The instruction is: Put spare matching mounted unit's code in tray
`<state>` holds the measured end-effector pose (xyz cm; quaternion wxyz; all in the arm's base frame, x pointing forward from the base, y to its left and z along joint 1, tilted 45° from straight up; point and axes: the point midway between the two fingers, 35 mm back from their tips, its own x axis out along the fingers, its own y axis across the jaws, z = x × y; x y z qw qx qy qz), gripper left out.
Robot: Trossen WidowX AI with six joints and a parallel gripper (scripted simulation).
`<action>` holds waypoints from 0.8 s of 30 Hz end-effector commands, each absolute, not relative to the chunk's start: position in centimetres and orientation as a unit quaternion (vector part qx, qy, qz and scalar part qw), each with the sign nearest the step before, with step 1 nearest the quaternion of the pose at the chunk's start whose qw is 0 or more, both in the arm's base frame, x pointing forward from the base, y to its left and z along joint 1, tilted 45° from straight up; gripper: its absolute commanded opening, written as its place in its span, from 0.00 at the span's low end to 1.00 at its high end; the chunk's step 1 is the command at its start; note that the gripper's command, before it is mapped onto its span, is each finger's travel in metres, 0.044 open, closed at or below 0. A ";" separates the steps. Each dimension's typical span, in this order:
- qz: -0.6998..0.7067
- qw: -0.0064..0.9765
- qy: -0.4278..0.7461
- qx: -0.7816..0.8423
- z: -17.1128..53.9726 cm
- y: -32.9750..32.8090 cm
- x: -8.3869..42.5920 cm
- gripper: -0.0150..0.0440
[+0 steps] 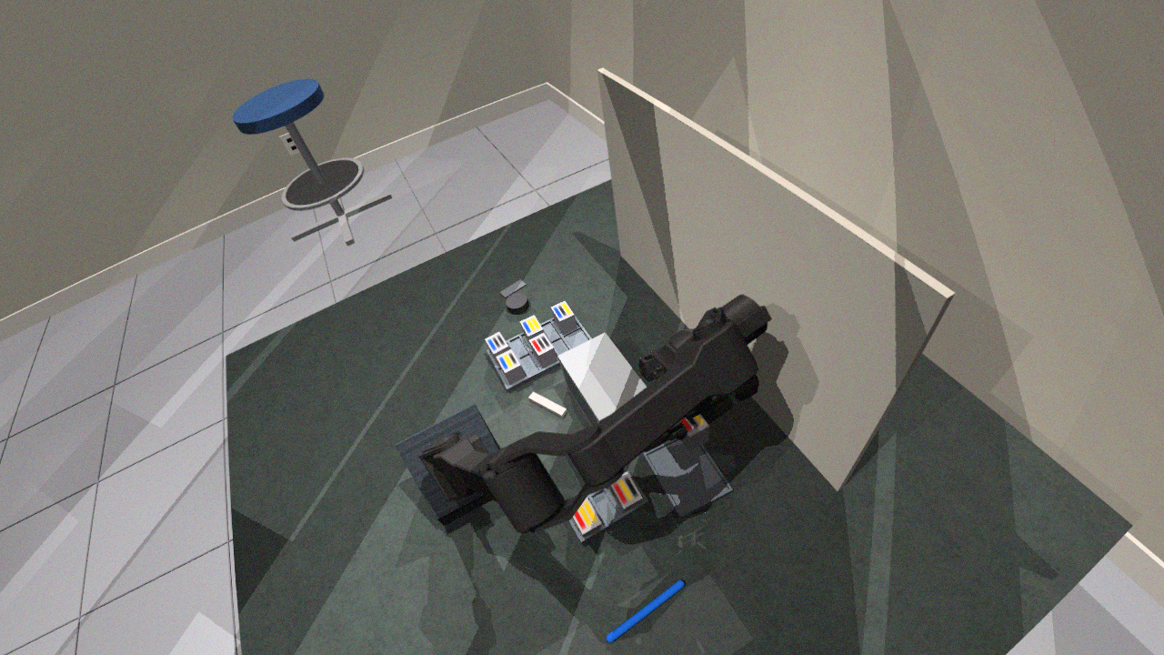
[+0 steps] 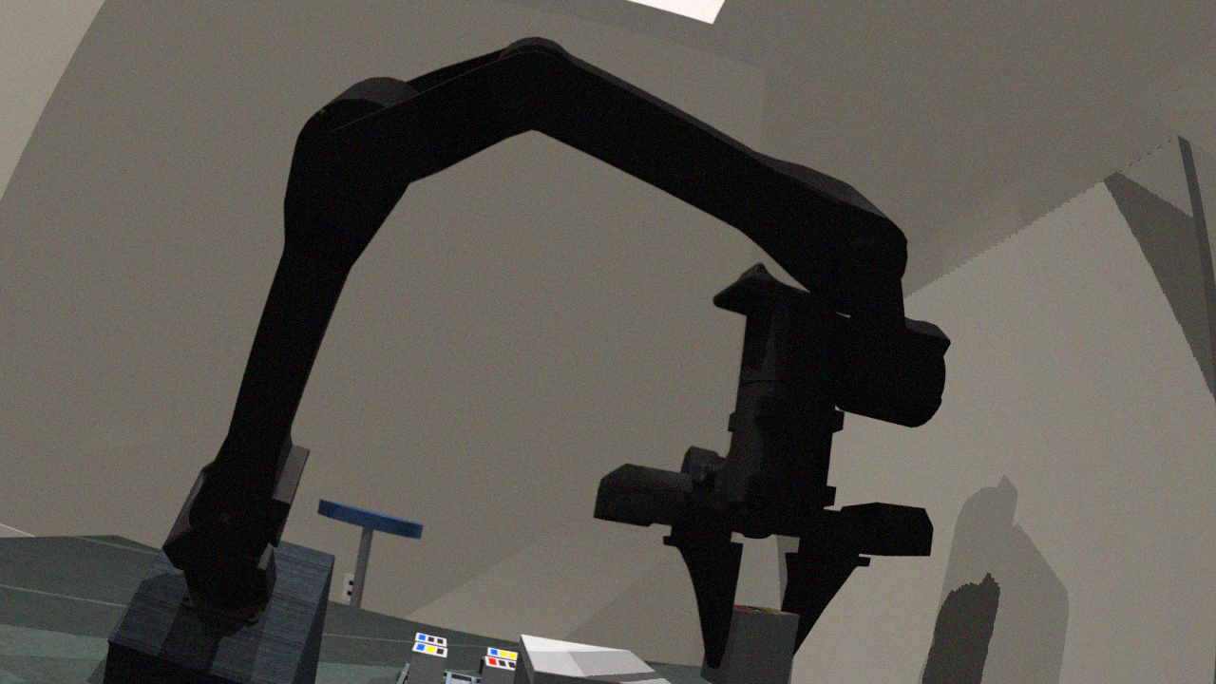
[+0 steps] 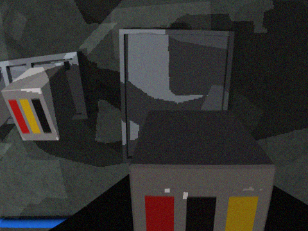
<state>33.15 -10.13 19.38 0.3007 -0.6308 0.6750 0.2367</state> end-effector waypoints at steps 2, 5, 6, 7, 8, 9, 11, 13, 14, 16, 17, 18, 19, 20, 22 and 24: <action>0.238 0.301 0.673 -0.632 19.1 -10.3 33.2 0.25; 0.238 0.301 0.673 -0.632 19.0 -10.5 33.2 0.25; 0.238 0.301 0.673 -0.632 18.9 -10.5 33.2 0.25; 0.238 0.301 0.673 -0.632 18.8 -10.6 33.3 0.25; 0.238 0.301 0.673 -0.632 18.8 -10.6 33.3 0.25; 0.238 0.301 0.673 -0.632 18.7 -10.7 33.3 0.25; 0.239 0.301 0.673 -0.632 18.6 -10.8 33.3 0.25; 0.239 0.301 0.673 -0.632 18.5 -10.9 33.3 0.25; 0.239 0.301 0.673 -0.632 18.4 -11.0 33.3 0.25; 0.239 0.302 0.673 -0.632 18.3 -11.1 33.3 0.25; 0.239 0.302 0.673 -0.632 18.2 -11.2 33.3 0.25; 0.239 0.302 0.673 -0.632 18.2 -11.2 33.3 0.25; 0.239 0.302 0.673 -0.632 18.1 -11.3 33.3 0.25; 0.239 0.302 0.673 -0.631 18.1 -11.4 33.3 0.25; 0.239 0.302 0.673 -0.631 17.9 -11.5 33.3 0.25; 0.239 0.302 0.673 -0.631 17.8 -11.6 33.4 0.25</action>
